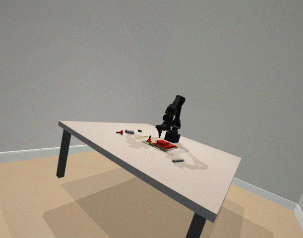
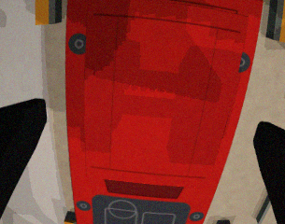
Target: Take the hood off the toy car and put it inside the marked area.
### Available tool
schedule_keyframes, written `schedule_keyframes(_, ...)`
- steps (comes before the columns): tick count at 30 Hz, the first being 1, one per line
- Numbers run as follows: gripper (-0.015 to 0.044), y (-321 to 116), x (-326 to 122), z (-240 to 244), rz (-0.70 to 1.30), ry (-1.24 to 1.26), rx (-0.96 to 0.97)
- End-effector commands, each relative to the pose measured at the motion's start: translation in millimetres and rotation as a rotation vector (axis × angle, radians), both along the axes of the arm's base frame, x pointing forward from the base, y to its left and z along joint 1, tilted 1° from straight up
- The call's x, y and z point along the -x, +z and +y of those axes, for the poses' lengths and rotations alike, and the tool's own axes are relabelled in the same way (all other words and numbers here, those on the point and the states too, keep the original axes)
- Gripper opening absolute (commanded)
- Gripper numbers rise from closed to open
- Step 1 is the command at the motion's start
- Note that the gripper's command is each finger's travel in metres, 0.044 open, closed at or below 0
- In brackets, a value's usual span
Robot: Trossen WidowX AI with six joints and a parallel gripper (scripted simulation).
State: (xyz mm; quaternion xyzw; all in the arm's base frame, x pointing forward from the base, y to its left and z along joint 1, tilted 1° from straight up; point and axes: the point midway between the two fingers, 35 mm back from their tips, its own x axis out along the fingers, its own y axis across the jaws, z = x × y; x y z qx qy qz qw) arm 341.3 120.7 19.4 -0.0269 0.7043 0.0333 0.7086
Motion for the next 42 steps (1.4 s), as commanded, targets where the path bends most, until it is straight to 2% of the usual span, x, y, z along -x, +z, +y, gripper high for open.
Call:
schedule_keyframes(1, 0.0440, -4.2, 0.8, -1.4, 0.001, -0.001, 0.006)
schedule_keyframes(42, 0.0440, -24.0, 1.7, -2.1, 0.001, -0.001, 0.007)
